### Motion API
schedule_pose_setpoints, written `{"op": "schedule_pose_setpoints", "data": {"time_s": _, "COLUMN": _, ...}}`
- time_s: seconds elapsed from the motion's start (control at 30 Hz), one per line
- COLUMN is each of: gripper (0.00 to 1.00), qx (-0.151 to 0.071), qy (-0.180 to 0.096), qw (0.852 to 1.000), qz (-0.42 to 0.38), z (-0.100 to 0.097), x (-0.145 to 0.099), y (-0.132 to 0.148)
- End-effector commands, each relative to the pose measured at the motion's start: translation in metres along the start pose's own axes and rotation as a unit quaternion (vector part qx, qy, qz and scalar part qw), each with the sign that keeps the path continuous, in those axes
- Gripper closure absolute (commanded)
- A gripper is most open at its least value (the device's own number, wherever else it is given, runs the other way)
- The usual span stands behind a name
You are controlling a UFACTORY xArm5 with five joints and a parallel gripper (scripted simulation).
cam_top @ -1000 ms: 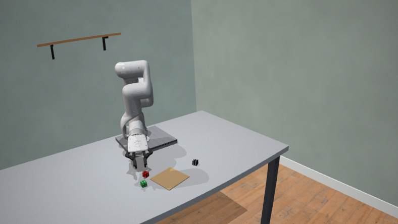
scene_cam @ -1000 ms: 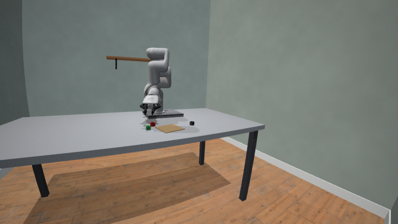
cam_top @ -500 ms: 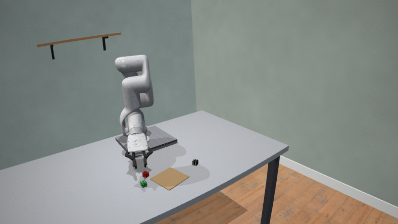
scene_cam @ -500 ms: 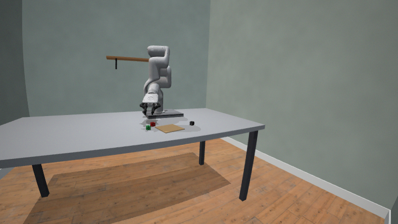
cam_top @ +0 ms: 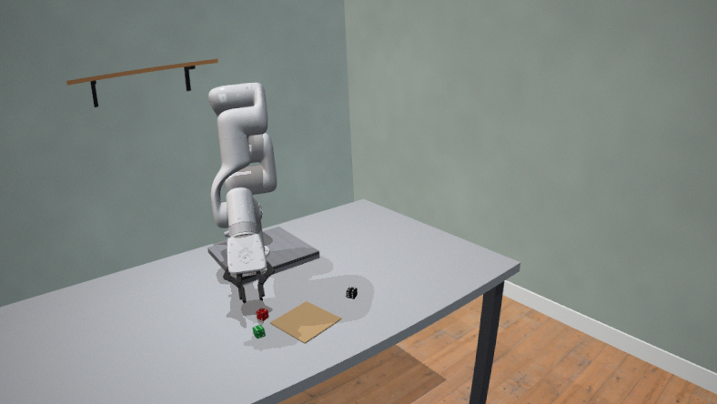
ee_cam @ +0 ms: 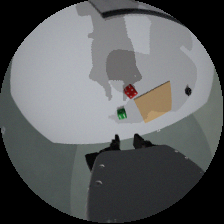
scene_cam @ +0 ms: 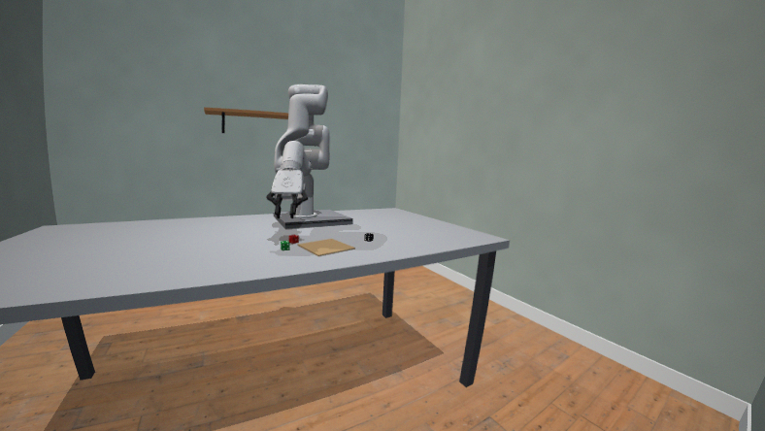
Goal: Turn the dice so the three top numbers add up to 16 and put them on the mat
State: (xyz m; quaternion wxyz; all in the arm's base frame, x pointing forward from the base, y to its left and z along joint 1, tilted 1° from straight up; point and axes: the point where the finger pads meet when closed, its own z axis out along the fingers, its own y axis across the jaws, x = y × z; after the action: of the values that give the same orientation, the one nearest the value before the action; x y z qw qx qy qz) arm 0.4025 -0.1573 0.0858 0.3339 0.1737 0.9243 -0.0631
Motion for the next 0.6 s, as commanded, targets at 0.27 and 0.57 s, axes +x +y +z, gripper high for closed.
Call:
{"op": "schedule_pose_setpoints", "data": {"time_s": 0.27, "gripper": 0.58, "qx": 0.000, "qy": 0.160, "qw": 0.987, "qz": 0.001, "z": 0.006, "x": -0.018, "y": 0.000}}
{"op": "schedule_pose_setpoints", "data": {"time_s": 0.57, "gripper": 0.58, "qx": 0.000, "qy": 0.272, "qw": 0.962, "qz": 0.002, "z": 0.009, "x": -0.031, "y": 0.000}}
